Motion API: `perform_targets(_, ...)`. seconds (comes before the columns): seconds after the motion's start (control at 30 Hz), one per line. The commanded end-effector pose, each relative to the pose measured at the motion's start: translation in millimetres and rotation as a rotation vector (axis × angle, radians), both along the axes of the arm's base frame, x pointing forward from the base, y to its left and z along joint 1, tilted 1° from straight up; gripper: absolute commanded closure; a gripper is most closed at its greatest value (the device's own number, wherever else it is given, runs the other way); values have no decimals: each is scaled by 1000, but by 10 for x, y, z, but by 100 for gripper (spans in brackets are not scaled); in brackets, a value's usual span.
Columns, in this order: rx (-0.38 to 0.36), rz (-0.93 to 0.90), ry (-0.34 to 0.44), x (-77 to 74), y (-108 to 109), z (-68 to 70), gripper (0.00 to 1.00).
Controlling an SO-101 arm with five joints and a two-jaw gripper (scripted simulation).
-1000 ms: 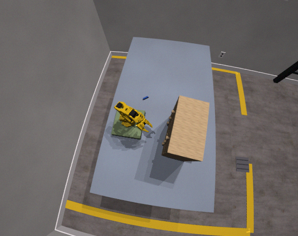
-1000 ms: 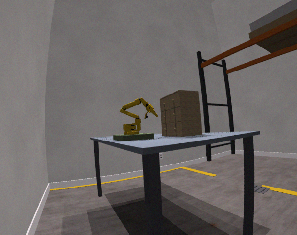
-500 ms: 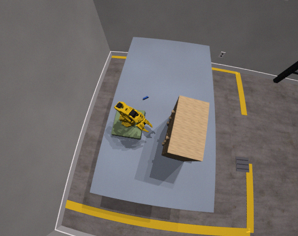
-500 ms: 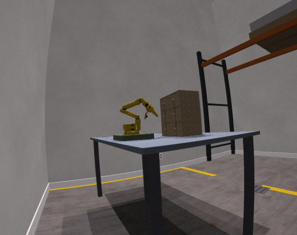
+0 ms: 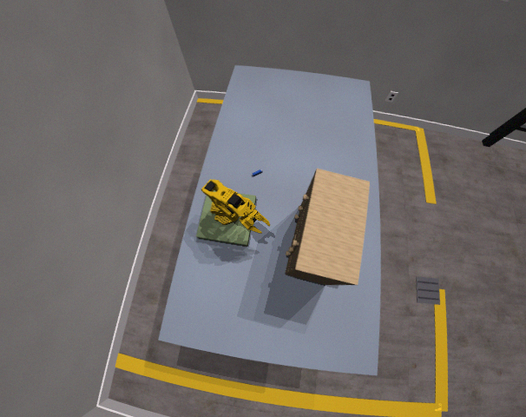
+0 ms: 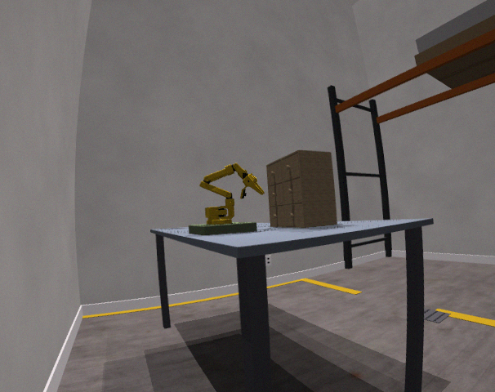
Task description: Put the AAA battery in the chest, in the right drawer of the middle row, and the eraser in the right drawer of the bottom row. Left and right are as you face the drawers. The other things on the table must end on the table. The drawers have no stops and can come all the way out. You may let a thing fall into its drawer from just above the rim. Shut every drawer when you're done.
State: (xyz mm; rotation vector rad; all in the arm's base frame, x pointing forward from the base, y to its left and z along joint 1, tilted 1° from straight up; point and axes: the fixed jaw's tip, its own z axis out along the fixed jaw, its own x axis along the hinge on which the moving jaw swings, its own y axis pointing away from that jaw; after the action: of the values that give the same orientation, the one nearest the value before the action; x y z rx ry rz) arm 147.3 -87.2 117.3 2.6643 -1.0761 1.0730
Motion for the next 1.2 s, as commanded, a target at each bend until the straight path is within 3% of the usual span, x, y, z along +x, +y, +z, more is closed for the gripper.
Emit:
perform_targets(0.0,66,-73,-12,-28,21,-46,79)
perform_targets(0.1,80,-92,-20,-29,21,-47,79)
perform_targets(0.6,290,-381,-134,-48,27,-63,79)
perform_targets(0.67,290,-381,-134,-48,27,-63,79)
perform_targets(1.17,498,-670,-251,-57,37,-74,79)
